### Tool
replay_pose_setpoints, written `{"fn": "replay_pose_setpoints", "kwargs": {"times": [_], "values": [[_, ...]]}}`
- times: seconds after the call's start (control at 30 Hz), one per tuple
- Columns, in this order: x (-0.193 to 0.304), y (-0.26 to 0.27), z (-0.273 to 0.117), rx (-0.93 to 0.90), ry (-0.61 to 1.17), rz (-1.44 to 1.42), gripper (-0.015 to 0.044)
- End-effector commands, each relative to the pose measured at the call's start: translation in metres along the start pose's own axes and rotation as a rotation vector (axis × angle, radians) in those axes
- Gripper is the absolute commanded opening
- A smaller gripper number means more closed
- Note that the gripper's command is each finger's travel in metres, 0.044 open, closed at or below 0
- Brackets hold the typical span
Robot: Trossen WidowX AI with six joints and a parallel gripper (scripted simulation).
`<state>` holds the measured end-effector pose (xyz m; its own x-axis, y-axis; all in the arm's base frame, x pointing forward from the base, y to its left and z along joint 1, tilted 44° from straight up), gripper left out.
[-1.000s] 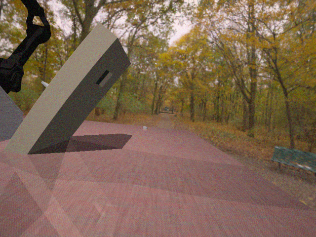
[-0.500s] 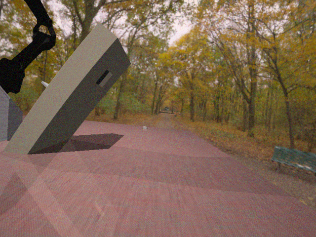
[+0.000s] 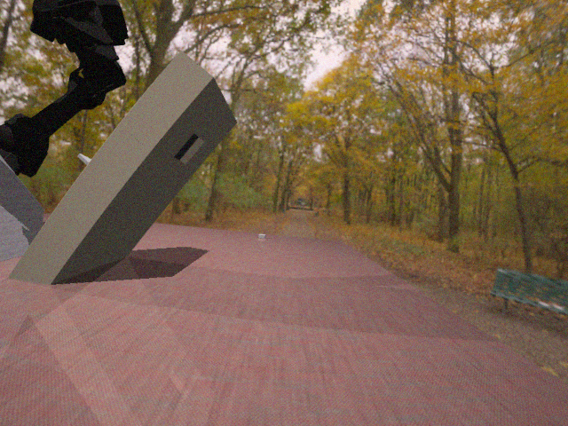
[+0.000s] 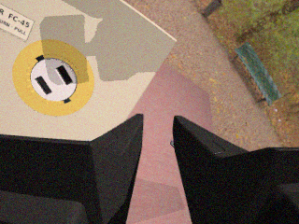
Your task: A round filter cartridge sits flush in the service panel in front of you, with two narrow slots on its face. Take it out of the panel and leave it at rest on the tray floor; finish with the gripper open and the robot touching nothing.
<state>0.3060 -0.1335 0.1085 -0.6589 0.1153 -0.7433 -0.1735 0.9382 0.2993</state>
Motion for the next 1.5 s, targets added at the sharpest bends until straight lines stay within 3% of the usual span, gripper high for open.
{"fn": "replay_pose_setpoints", "kwargs": {"times": [0.0,0.53,1.47], "values": [[0.014,0.071,0.012,-0.261,-0.075,-0.393,0.0090],[0.014,0.073,0.013,-0.268,-0.078,-0.403,0.0090],[0.013,0.084,0.056,-0.267,-0.077,-0.405,0.0090]]}}
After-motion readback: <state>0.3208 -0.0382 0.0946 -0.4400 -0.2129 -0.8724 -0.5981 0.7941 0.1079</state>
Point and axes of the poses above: the point midway between the two fingers, 35 mm back from their tips, its own z axis out along the fingers, its own y axis across the jaws, x = y × z, the point moved 1 cm from there along -z, back along the fingers, and after that the axes turned 10 degrees about z, right-handed, at the moved point
